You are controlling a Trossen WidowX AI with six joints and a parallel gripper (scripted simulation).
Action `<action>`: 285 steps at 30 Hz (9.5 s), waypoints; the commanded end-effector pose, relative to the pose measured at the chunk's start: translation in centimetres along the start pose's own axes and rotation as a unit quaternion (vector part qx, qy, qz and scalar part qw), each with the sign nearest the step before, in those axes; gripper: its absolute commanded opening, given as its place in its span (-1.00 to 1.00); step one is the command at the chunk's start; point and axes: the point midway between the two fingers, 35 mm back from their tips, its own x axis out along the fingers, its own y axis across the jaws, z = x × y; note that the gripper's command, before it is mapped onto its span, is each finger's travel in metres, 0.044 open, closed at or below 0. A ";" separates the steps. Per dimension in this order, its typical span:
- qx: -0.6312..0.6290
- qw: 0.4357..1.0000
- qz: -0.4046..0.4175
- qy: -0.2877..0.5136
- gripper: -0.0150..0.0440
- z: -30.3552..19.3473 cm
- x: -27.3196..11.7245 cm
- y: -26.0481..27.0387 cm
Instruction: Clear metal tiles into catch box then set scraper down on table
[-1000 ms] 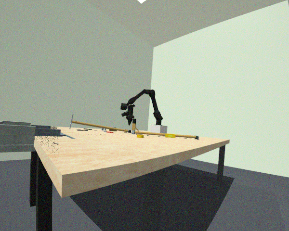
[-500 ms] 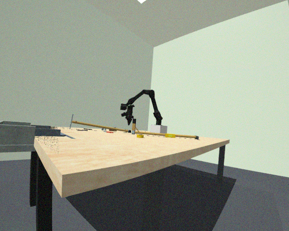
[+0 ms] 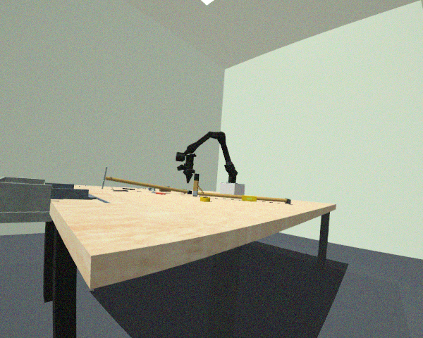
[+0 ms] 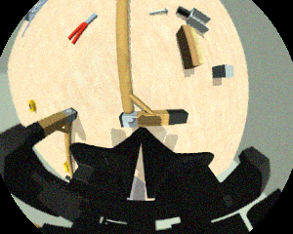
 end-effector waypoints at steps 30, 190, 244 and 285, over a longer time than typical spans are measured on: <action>-0.002 1.000 -0.004 0.000 -0.49 -0.6 -0.1 -5.5; -0.927 0.376 0.013 -0.009 -0.49 -22.5 -9.6 24.6; -0.979 0.206 0.013 -0.008 -0.49 -27.1 -1.2 26.3; -0.979 0.206 0.013 -0.007 -0.49 -27.4 6.5 25.6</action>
